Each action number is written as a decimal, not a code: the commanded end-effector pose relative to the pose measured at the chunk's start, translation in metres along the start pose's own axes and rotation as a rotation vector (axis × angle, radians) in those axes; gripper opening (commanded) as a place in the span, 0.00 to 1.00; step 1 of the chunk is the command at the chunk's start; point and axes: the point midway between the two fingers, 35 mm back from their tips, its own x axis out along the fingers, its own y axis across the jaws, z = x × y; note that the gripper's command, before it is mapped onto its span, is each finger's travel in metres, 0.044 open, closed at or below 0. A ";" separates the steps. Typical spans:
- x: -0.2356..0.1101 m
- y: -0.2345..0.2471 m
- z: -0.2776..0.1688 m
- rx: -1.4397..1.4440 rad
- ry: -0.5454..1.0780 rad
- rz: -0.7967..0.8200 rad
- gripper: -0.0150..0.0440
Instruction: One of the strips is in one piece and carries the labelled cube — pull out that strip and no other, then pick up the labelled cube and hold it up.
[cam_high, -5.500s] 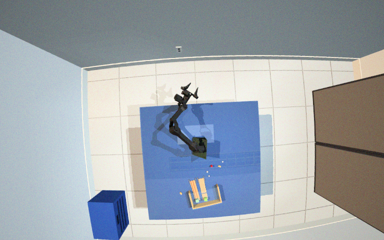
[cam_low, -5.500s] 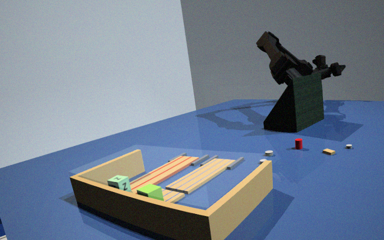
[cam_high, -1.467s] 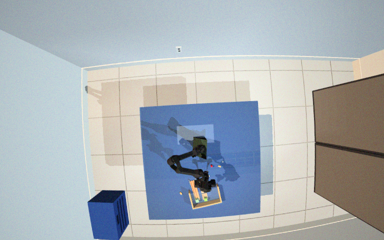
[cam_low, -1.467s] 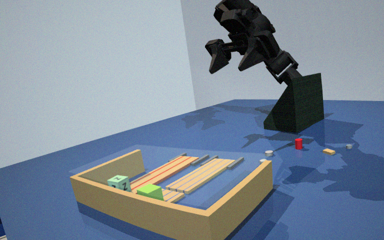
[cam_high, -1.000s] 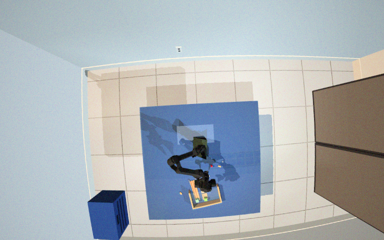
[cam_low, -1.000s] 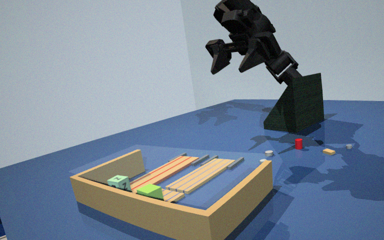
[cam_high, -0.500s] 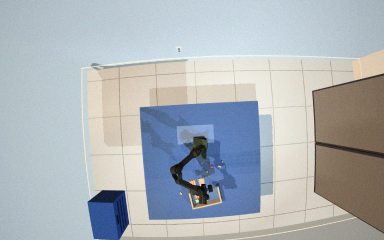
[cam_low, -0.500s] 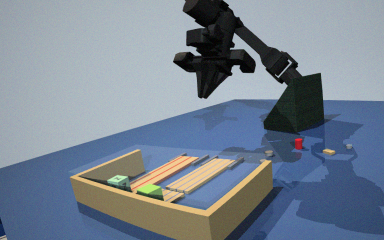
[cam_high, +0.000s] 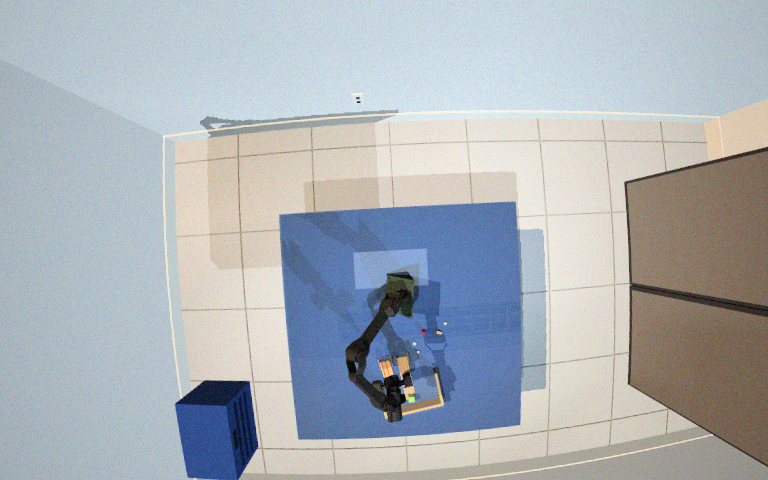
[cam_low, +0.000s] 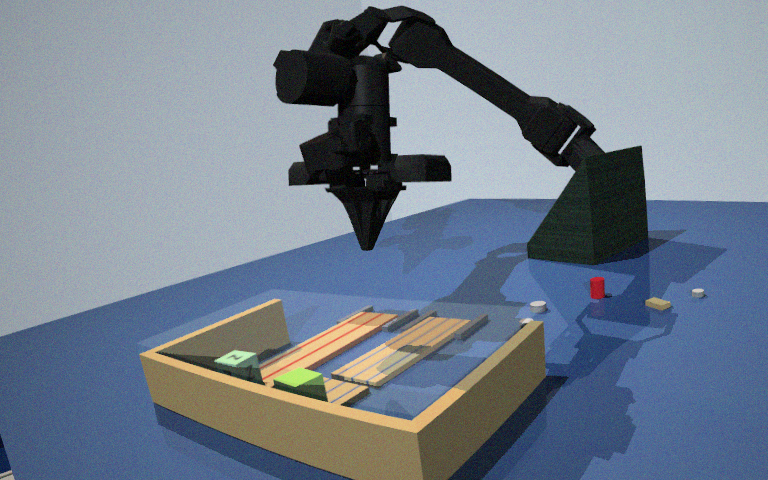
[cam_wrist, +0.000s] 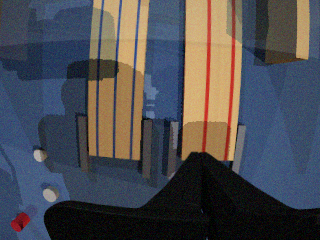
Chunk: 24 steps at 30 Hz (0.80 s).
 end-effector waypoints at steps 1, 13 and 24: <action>0.018 -0.023 -0.008 -0.009 0.134 0.041 0.25; 0.027 -0.023 -0.008 -0.009 0.134 0.041 0.25; 0.045 -0.023 -0.010 -0.009 0.134 0.042 0.25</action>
